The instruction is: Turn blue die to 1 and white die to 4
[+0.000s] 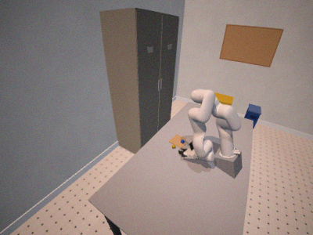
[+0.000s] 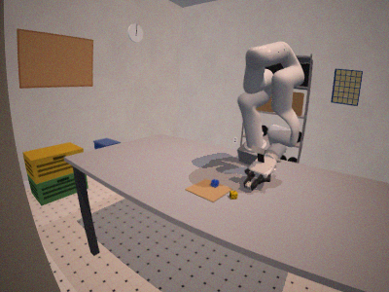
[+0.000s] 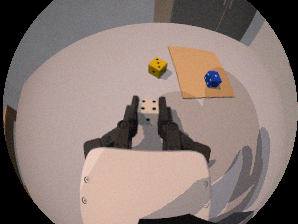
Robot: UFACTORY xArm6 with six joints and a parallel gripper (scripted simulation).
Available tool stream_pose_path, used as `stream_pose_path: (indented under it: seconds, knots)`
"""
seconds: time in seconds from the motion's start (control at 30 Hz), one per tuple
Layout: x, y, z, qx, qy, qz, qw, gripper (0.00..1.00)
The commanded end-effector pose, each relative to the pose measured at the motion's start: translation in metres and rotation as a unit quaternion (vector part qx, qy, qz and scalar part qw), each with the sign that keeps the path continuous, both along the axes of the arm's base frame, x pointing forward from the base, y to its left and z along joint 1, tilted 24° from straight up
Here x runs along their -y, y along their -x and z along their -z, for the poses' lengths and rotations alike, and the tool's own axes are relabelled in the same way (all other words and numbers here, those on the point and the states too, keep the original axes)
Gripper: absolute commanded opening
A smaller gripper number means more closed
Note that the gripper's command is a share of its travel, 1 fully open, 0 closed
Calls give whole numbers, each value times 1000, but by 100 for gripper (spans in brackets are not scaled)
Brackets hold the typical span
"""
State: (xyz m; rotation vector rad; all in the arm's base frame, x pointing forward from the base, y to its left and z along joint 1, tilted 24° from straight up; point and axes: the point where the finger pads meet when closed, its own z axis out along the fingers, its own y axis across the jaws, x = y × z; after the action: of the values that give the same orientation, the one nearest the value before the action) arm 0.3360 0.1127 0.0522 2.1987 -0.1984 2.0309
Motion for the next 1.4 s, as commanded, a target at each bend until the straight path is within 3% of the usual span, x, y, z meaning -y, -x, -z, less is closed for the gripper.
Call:
stream_pose_path:
  seconds: [0.0, 1.37]
  knots:
    - [0, 0, 0, 0, 0, 0, 1000, 21]
    - [1, -5, 10, 0, 0, 0, 1000, 21]
